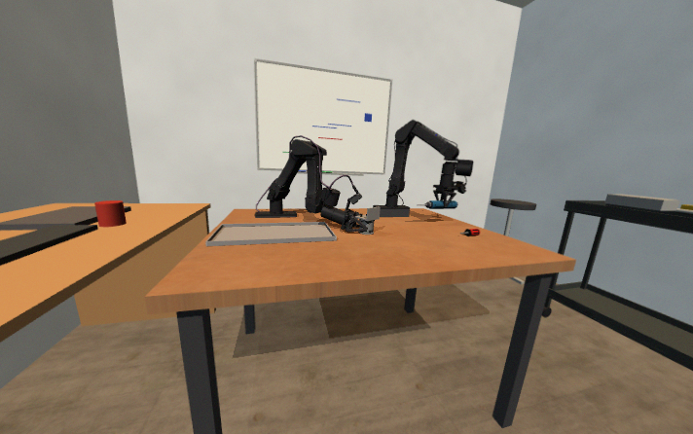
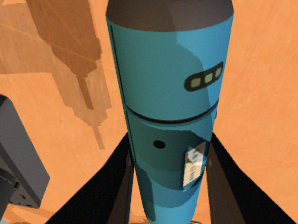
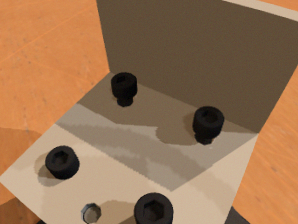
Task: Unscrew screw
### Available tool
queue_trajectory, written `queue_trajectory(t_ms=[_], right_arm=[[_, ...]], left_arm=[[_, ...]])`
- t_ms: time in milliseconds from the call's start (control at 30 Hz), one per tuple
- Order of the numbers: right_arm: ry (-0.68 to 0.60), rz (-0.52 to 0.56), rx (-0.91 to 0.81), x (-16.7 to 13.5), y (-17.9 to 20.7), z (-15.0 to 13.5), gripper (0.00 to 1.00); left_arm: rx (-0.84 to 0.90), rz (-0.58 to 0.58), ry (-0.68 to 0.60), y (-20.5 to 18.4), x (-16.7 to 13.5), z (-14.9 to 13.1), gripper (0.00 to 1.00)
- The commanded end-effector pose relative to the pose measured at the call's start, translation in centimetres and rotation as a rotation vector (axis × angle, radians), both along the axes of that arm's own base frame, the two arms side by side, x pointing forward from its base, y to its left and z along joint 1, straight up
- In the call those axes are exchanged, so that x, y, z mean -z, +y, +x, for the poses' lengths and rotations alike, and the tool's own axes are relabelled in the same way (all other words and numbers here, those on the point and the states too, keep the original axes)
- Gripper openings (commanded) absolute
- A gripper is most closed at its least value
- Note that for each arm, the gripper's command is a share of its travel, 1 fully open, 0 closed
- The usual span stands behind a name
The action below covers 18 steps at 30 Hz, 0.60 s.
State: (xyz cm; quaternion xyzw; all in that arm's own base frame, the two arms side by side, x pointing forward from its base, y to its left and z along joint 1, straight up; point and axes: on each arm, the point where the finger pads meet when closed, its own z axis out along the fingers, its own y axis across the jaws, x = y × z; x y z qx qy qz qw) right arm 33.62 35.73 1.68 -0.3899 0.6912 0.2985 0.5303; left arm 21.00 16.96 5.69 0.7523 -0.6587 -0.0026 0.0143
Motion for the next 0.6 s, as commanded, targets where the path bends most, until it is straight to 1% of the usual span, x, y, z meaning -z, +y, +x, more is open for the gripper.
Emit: queue_trajectory(t_ms=[0, 567], right_arm=[[0.042, -0.026, -0.008, 1.48, -0.25, -0.82, 0.59], [0.042, -0.026, -0.008, 1.48, -0.25, -0.82, 0.59]], left_arm=[[-0.002, 0.055, -0.048, 1.18, -3.14, 0.76, 0.42], [-0.003, 0.059, -0.054, 1.27, -3.85, 0.85, 0.42]])
